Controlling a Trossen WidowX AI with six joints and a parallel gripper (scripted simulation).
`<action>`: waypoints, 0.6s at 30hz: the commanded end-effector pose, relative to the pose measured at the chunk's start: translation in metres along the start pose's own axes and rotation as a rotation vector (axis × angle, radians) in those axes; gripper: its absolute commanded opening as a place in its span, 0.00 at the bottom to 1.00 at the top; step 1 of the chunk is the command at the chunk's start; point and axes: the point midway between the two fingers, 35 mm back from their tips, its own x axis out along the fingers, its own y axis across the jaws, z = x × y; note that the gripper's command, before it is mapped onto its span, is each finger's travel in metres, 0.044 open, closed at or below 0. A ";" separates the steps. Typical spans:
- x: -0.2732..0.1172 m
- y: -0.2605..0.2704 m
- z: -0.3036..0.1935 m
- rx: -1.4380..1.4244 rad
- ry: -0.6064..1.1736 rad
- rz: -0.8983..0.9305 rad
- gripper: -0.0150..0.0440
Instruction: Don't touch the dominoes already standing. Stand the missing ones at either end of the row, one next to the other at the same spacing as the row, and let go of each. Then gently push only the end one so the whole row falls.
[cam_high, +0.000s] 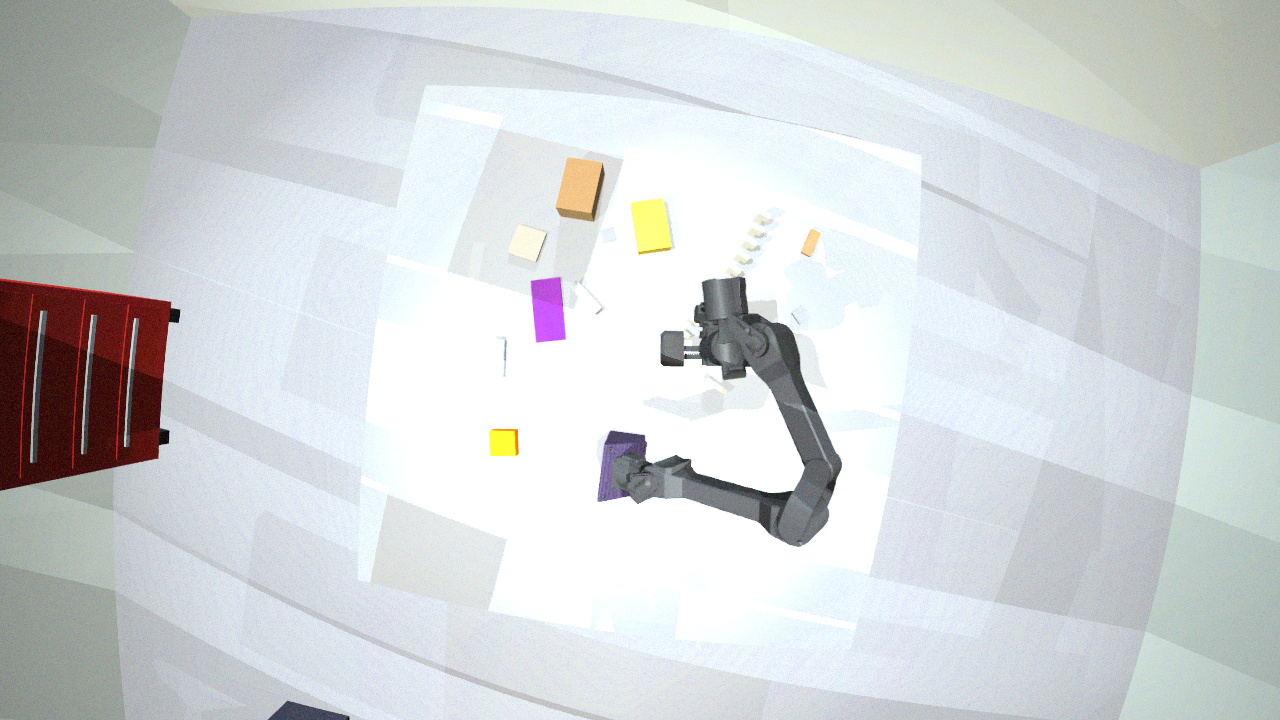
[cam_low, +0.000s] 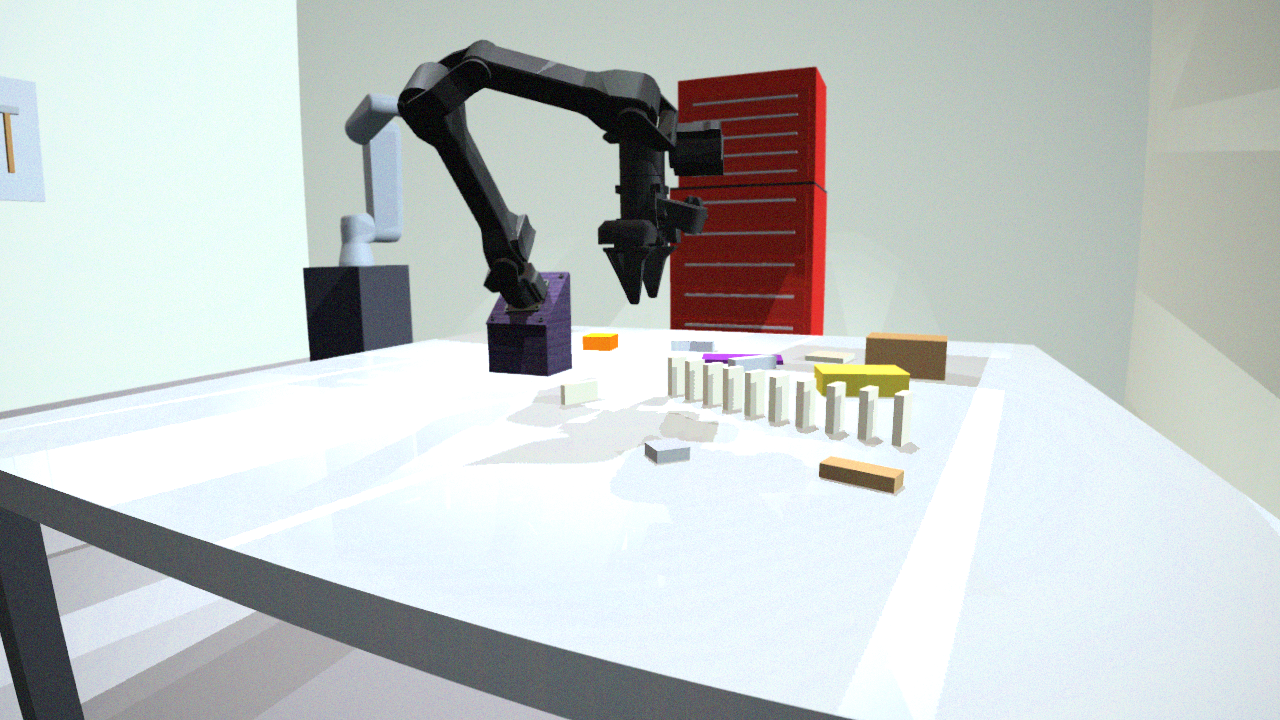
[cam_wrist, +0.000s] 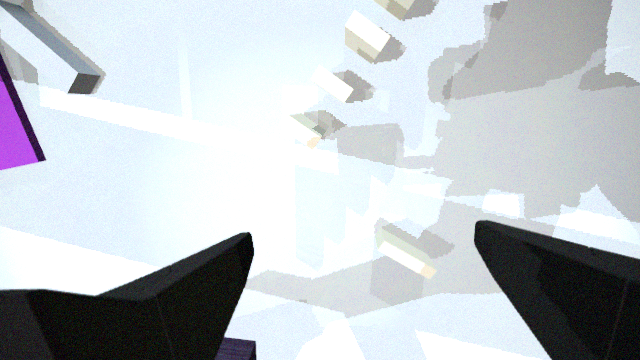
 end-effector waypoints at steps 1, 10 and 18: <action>0.028 -0.022 -0.042 -0.637 0.005 -0.017 1.00; 0.043 -0.022 -0.065 -0.973 0.018 -0.025 1.00; 0.042 -0.027 -0.066 -0.972 0.018 -0.025 1.00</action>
